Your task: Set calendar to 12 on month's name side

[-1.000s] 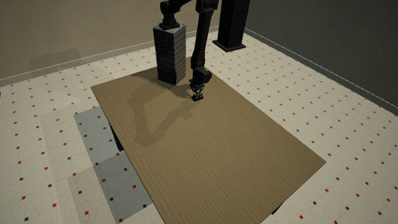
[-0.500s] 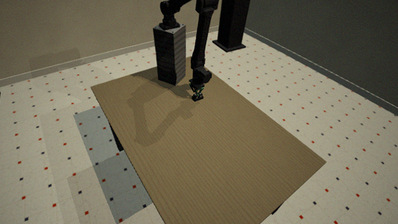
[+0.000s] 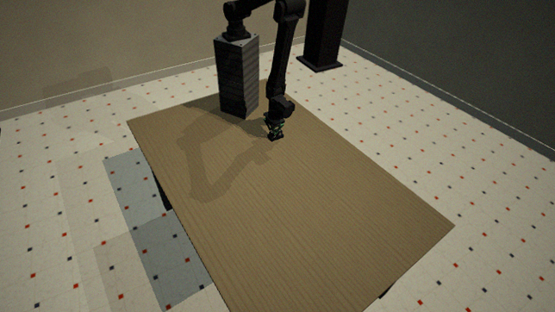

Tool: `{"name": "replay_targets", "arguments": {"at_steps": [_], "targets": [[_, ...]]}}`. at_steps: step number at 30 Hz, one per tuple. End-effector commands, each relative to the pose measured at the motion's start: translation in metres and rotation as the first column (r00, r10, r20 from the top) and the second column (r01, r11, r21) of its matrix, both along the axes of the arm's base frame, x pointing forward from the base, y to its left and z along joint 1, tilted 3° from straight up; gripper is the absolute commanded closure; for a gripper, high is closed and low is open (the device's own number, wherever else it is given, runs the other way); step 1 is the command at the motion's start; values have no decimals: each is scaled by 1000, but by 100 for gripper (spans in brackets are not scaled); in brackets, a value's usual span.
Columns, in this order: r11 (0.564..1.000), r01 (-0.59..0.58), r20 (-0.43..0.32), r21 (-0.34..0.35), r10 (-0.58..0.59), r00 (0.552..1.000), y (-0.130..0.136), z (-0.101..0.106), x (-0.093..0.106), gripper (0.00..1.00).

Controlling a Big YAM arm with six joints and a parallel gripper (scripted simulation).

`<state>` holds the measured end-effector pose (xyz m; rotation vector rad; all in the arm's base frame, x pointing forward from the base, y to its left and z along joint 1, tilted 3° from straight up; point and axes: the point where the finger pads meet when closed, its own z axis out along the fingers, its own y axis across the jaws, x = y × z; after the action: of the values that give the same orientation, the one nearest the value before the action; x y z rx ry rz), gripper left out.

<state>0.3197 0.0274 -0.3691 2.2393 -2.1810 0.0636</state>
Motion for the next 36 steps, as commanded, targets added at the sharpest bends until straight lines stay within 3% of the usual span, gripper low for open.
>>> {"name": "replay_targets", "arguments": {"at_steps": [1,10,13,36], "targets": [[1000,5,22,7,-5,1000,-4,-1,8,56],[1000,4,11,6,-4,1000,-5,-16,4,56],[1000,5,30,8,-5,1000,-4,-11,13,56],[1000,6,14,6,-6,1000,-5,-12,6,56]]}}
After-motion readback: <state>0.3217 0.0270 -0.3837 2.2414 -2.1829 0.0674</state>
